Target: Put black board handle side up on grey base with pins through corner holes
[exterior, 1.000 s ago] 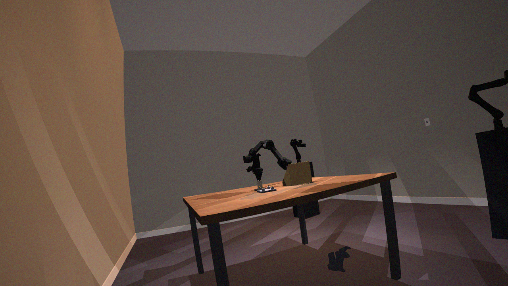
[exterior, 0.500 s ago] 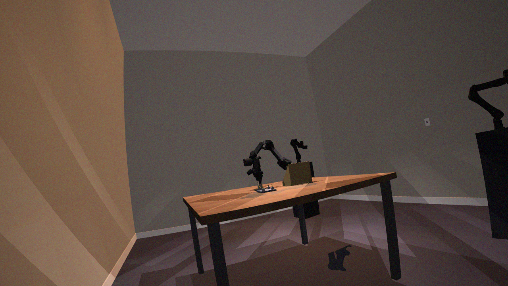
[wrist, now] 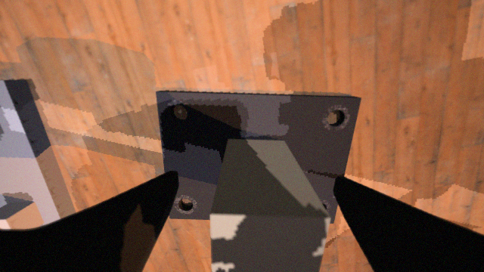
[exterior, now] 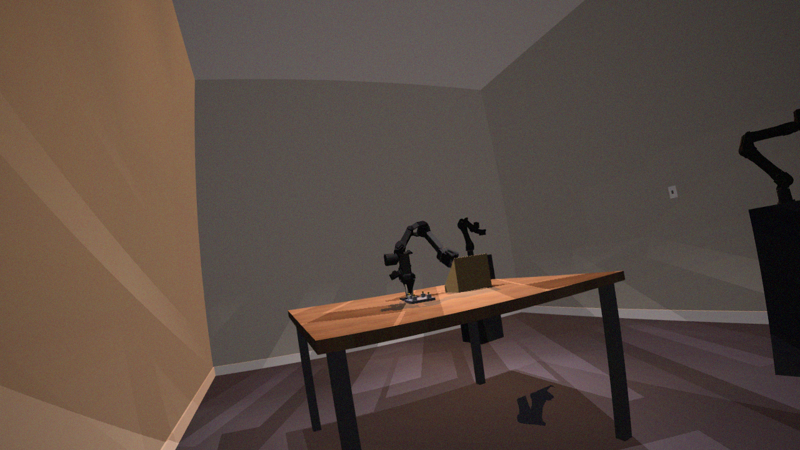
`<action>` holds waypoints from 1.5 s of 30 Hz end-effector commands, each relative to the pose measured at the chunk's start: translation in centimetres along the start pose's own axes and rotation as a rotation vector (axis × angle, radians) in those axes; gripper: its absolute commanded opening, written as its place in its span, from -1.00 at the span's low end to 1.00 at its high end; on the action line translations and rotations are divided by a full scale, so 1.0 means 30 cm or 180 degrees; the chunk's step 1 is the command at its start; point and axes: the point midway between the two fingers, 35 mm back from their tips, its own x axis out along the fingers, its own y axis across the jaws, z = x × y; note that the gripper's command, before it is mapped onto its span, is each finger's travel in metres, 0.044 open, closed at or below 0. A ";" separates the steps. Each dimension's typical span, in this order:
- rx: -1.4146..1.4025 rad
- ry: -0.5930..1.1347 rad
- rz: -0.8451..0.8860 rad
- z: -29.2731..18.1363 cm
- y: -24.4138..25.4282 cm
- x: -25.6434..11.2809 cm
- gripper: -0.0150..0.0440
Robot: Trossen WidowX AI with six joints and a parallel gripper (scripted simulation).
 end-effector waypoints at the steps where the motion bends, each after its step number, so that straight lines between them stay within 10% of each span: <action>1: -0.0028 0.0004 -0.0022 -0.008 0.000 0.010 0.82; 10: -0.0028 0.0004 -0.0022 -0.008 0.000 0.010 0.02; 21: -0.0027 0.0005 -0.0018 -0.006 0.002 -0.002 -0.49; 45: -0.0029 0.0010 0.0000 0.000 0.010 -0.201 -0.49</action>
